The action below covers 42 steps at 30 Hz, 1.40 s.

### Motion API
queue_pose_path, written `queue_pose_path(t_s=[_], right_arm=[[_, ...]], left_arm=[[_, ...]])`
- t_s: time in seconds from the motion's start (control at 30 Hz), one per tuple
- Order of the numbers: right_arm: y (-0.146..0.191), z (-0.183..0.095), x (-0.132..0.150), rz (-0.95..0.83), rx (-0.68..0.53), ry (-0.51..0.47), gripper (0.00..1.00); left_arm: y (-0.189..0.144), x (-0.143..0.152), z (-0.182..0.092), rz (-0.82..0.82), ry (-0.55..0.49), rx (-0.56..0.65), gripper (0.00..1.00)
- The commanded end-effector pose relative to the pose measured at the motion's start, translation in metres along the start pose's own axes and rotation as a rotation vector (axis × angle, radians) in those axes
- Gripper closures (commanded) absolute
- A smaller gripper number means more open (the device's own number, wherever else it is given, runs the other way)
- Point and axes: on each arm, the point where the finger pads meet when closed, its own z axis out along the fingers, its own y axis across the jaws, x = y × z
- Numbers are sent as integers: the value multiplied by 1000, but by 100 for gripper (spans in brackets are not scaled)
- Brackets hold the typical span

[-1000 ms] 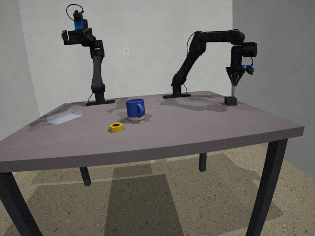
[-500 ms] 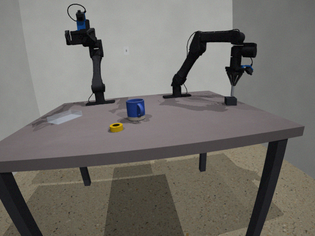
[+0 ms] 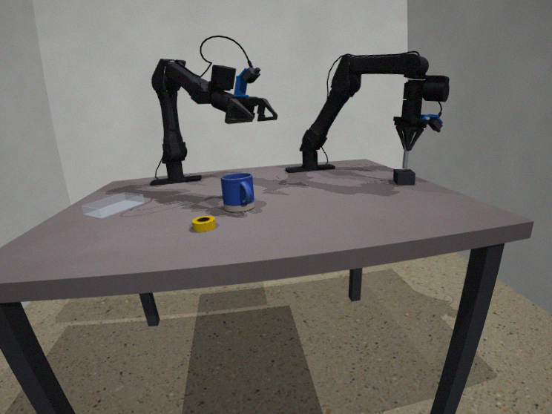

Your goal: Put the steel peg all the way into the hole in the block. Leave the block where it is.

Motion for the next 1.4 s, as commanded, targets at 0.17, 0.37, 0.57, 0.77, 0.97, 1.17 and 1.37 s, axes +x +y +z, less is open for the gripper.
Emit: queue_pose_path(t_s=[0.17, 0.37, 0.57, 0.77, 0.97, 1.17, 1.37], right_arm=[[224, 39, 76, -137, -388, 53, 0], [235, 40, 87, -150, -401, 63, 0], [236, 36, 77, -146, -405, 46, 0], [234, 35, 91, -158, -409, 79, 0], [234, 35, 91, -158, -409, 79, 0], [234, 35, 91, -158, -409, 79, 0], [234, 35, 91, -158, -409, 79, 0]], left_arm=[[14, -1, -13, -29, -12, -3, 100], [12, -2, -17, -27, -21, 11, 100], [12, -2, -17, -26, -21, 11, 100], [10, -2, -8, -25, -9, -8, 100], [10, -3, -2, -24, 0, -22, 100], [9, -3, 2, -24, 5, -30, 100], [9, -2, 0, -22, 4, -24, 100]])
